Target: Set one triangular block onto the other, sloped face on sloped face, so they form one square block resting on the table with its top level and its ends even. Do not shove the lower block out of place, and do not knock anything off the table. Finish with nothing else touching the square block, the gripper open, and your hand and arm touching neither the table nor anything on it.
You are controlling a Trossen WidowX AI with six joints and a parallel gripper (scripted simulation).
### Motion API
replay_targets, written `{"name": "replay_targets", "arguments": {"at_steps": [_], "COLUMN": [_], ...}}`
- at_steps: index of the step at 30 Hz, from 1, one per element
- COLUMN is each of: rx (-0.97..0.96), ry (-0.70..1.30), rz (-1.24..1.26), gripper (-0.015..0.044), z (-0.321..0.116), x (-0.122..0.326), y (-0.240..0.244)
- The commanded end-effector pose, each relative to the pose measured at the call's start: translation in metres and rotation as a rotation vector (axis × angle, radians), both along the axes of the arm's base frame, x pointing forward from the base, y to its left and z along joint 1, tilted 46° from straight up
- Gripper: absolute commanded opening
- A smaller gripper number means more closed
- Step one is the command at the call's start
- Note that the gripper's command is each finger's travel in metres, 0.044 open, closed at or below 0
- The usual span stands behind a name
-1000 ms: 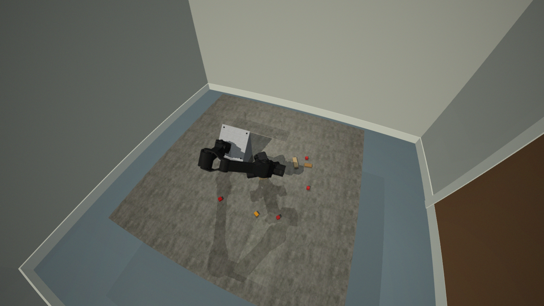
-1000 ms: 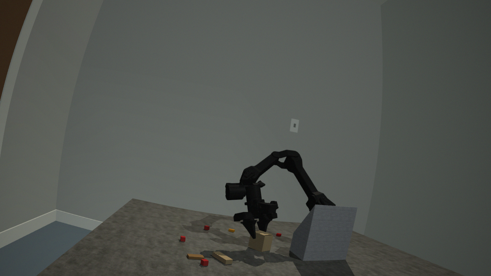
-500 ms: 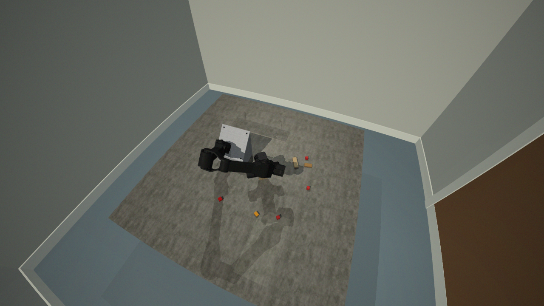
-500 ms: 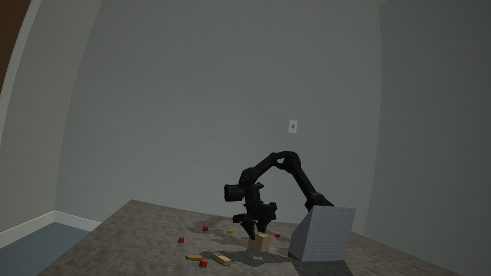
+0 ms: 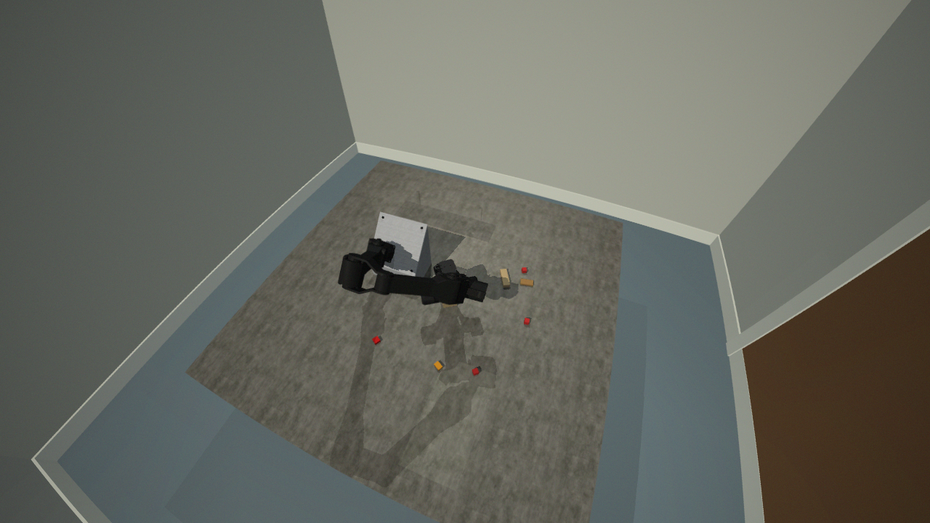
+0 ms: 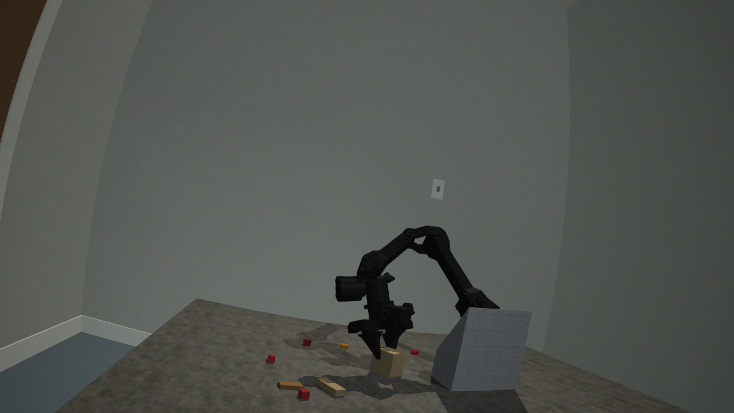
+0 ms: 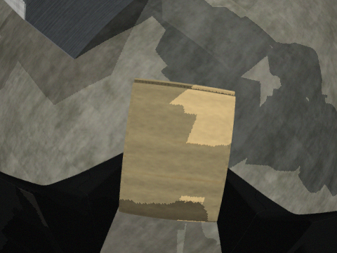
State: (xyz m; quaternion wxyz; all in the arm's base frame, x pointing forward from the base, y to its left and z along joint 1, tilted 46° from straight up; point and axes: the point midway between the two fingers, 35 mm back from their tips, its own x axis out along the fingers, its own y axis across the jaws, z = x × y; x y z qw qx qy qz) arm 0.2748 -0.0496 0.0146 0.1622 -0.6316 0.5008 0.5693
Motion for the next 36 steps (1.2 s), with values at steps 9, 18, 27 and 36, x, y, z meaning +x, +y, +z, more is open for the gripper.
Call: {"name": "replay_targets", "arguments": {"at_steps": [9, 18, 27, 36], "rx": [-0.002, 0.001, 0.001, 0.001], "ry": [0.0, -0.002, -0.002, -0.002], "rz": [0.004, 0.0, 0.0, 0.0], "gripper": [0.0, 0.0, 0.0079, 0.0315], "z": [-0.0011, -0.0012, -0.0013, -0.0013], "x": [-0.0001, -0.0001, -0.0003, -0.0003], "y": [-0.0011, -0.0008, -0.0008, -0.0008]}}
